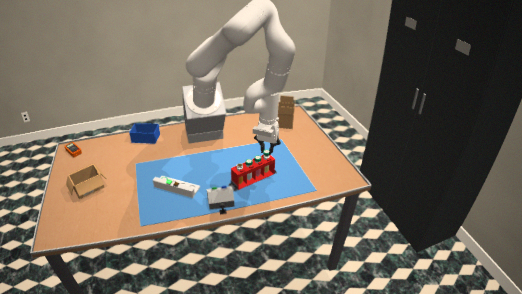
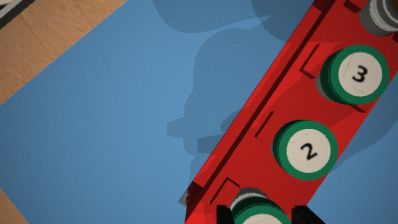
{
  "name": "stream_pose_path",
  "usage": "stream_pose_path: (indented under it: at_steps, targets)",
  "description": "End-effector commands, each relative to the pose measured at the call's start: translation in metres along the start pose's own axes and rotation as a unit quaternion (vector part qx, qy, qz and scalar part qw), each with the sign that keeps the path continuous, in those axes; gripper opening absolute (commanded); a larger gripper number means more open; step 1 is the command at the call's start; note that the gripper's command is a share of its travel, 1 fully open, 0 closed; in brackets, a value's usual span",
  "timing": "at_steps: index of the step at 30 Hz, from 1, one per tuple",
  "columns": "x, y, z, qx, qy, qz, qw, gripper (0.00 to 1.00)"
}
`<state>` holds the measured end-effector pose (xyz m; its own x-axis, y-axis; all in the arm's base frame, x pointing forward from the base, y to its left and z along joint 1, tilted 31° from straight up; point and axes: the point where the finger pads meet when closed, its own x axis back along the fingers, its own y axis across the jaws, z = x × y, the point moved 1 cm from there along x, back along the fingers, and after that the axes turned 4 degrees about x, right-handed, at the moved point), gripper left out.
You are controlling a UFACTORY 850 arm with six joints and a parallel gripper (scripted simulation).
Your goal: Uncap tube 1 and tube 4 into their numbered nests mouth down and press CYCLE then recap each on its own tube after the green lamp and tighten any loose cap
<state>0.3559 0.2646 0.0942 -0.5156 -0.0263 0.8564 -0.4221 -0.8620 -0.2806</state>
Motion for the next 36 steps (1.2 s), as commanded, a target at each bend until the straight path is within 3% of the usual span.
stream_pose_path:
  at_steps: [1,36]
  targets:
    - [-0.001,0.000,0.000,0.000,0.000,0.001,1.000,0.00]
    - [-0.011,0.000,0.000,0.000,0.000,0.001,1.000,0.00]
